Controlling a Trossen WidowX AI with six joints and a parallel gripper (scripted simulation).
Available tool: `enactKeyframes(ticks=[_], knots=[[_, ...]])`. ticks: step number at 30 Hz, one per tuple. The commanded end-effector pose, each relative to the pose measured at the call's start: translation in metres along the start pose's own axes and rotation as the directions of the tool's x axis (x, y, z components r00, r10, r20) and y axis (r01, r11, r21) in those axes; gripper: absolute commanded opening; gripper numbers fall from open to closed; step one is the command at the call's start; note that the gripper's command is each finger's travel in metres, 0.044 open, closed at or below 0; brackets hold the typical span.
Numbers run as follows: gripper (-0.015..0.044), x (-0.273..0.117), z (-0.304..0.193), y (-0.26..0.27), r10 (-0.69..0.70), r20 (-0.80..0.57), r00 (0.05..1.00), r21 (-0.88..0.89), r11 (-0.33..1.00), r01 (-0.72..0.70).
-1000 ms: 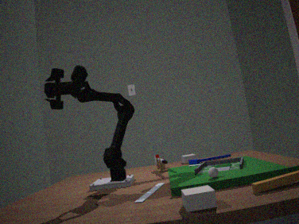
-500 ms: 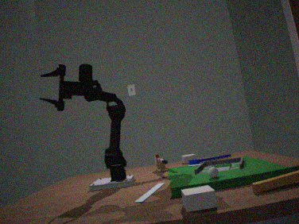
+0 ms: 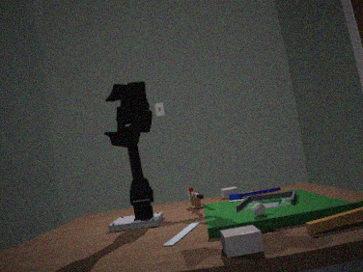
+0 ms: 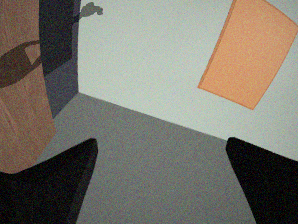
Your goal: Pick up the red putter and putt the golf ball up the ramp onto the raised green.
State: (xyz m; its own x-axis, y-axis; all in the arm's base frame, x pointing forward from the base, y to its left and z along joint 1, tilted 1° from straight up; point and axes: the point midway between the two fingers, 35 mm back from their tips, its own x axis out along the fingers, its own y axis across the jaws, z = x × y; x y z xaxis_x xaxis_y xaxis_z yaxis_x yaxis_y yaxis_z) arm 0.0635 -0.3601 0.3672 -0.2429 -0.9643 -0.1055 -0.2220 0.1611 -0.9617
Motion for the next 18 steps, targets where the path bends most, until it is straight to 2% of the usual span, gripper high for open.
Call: enactKeyframes(ticks=[1, 8, 13, 18], knots=[[0.044, -0.016, 0.058, 0.013, 0.044, 0.191, 0.981, -0.047, 0.998, -0.036], [0.044, -0.082, 0.158, 0.045, 0.157, 0.53, 0.833, -0.174, 0.982, -0.074], [0.044, -0.147, 0.211, 0.072, 0.265, 0.704, 0.659, -0.291, 0.954, -0.072], [0.044, -0.221, 0.244, 0.105, 0.39, 0.801, 0.454, -0.419, 0.907, -0.04]])
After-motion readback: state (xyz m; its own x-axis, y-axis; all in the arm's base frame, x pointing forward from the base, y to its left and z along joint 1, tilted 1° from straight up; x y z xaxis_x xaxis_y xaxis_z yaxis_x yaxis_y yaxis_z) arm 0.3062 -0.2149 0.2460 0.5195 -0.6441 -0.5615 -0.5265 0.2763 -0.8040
